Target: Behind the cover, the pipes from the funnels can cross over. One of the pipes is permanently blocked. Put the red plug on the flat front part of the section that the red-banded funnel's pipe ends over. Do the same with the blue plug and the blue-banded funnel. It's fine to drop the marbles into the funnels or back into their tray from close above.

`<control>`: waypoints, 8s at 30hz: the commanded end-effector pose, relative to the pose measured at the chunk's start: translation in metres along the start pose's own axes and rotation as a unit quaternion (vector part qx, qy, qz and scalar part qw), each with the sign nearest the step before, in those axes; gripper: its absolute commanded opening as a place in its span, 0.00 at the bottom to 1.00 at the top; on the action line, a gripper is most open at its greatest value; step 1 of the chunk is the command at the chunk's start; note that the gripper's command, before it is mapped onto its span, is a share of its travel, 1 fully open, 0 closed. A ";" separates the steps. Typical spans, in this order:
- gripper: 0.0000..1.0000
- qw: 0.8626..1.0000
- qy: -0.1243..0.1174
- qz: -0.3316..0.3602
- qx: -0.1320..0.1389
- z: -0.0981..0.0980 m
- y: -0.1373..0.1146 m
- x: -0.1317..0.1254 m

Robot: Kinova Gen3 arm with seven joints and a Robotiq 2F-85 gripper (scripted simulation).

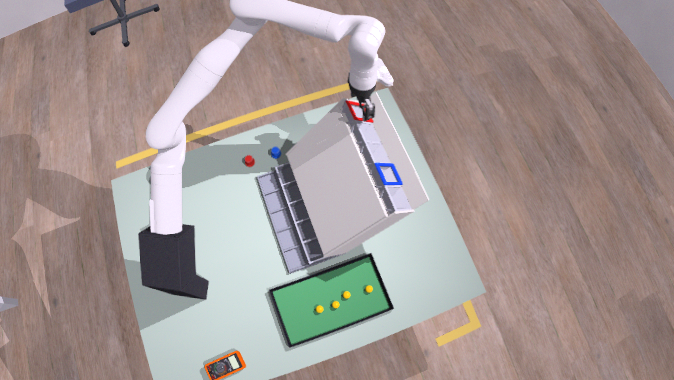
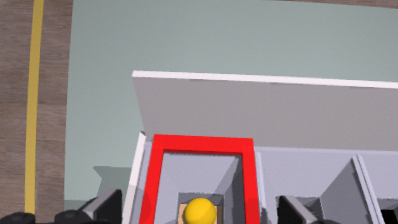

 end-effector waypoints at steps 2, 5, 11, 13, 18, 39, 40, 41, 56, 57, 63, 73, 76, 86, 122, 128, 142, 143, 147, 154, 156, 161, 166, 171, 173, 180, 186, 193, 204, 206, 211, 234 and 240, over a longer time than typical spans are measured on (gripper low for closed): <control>1.00 1.000 0.001 0.000 0.001 -0.001 0.000 0.000; 1.00 1.000 0.001 0.000 0.001 -0.001 0.000 0.000; 1.00 1.000 0.001 0.000 0.001 -0.001 0.000 0.000; 1.00 1.000 0.001 0.000 0.001 -0.001 0.000 0.000; 1.00 1.000 0.001 0.000 0.001 -0.001 0.000 0.000; 1.00 1.000 0.001 0.000 0.001 -0.031 -0.001 0.000; 1.00 1.000 0.001 0.000 0.001 -0.031 -0.001 0.000; 1.00 1.000 0.001 0.000 0.001 -0.031 -0.001 0.000; 1.00 1.000 0.001 0.000 0.001 -0.033 0.078 -0.003; 1.00 1.000 0.001 0.000 0.001 -0.033 0.083 -0.003; 1.00 1.000 0.001 0.000 0.001 -0.034 0.140 -0.004; 1.00 1.000 -0.005 0.003 -0.016 -0.035 0.167 -0.003; 1.00 1.000 -0.005 0.003 -0.016 -0.035 0.167 -0.003; 1.00 1.000 -0.005 0.004 -0.017 -0.009 0.211 0.044; 1.00 1.000 0.003 0.003 -0.013 0.044 0.302 0.142; 1.00 1.000 0.003 0.003 -0.013 0.044 0.302 0.142; 1.00 1.000 0.003 0.003 -0.013 0.044 0.302 0.142; 1.00 1.000 0.003 0.003 -0.013 0.044 0.302 0.142; 1.00 1.000 0.003 0.003 -0.013 0.044 0.302 0.142; 1.00 1.000 0.003 0.003 -0.013 0.044 0.302 0.142; 1.00 1.000 0.003 0.003 -0.013 0.044 0.302 0.142; 1.00 1.000 0.003 0.003 -0.013 0.044 0.302 0.142; 1.00 1.000 0.003 0.003 -0.013 0.044 0.302 0.142; 1.00 1.000 0.003 0.003 -0.013 0.044 0.302 0.142; 1.00 1.000 0.003 0.003 -0.013 0.044 0.302 0.142; 1.00 1.000 0.003 0.003 -0.013 0.044 0.302 0.142; 1.00 1.000 0.003 0.003 -0.013 0.044 0.302 0.142; 1.00 1.000 0.003 0.003 -0.013 0.044 0.302 0.142; 1.00 1.000 0.003 0.003 -0.013 0.044 0.302 0.142; 1.00 1.000 0.003 0.003 -0.013 0.044 0.302 0.142; 1.00 1.000 0.003 0.003 -0.013 0.044 0.302 0.142; 1.00 1.000 0.003 0.003 -0.013 0.044 0.302 0.142; 1.00 1.000 0.003 0.003 -0.013 0.044 0.302 0.142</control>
Point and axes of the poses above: the point where the finger pads meet when closed, its own z axis out along the fingers, its own x axis across the jaws, y = z × x, the point moved 2 cm from there along -z, back along the fingers, and after that the axes turned 1 degree about -z, right-handed, at the moved point
